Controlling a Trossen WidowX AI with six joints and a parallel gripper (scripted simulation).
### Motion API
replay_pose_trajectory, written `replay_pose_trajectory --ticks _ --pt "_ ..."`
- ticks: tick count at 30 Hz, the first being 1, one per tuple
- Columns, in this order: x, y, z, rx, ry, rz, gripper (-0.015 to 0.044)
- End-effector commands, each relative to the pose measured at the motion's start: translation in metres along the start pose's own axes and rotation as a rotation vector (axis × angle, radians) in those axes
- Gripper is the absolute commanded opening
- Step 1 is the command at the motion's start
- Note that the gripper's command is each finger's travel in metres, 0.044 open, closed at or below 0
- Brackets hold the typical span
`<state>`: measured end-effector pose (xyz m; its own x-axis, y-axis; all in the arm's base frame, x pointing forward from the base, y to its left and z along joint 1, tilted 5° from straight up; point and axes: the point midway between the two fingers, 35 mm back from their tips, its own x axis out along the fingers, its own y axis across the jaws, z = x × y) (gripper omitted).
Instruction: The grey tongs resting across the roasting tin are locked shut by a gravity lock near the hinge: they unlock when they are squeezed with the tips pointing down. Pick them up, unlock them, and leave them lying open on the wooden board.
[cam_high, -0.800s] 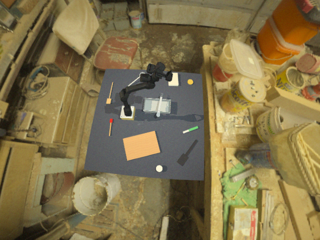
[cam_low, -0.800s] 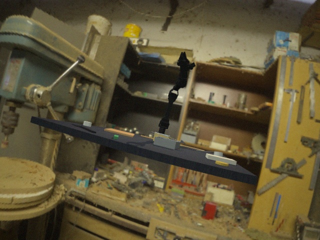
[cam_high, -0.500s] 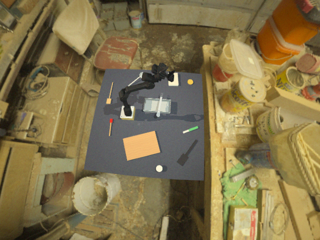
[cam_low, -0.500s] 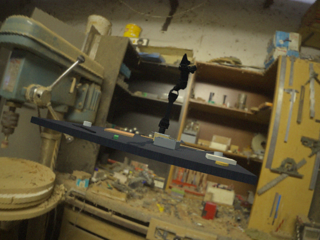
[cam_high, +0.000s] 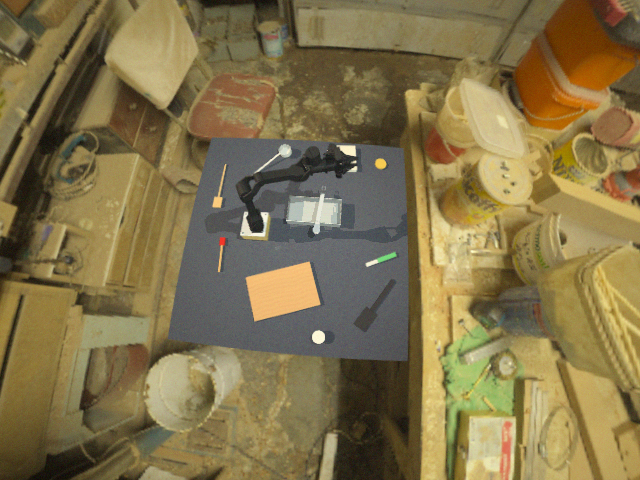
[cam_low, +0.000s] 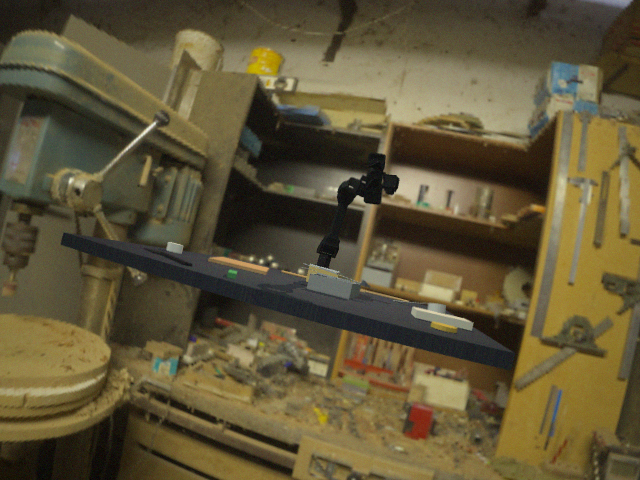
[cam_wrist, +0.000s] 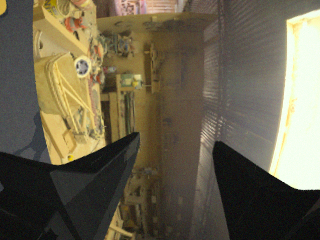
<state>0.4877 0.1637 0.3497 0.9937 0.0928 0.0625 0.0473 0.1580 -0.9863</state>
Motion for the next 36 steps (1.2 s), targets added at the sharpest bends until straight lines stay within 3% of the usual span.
replay_pose_trajectory --ticks 1,9,18,36 --pt "-0.015 0.069 0.003 0.029 -0.001 0.225 0.0260" --pt "-0.080 0.194 -0.006 0.058 0.074 0.662 0.0260" --pt "-0.192 0.292 -0.040 0.034 0.267 1.108 0.0260" --pt "-0.192 0.299 -0.041 0.028 0.286 1.137 0.0260"
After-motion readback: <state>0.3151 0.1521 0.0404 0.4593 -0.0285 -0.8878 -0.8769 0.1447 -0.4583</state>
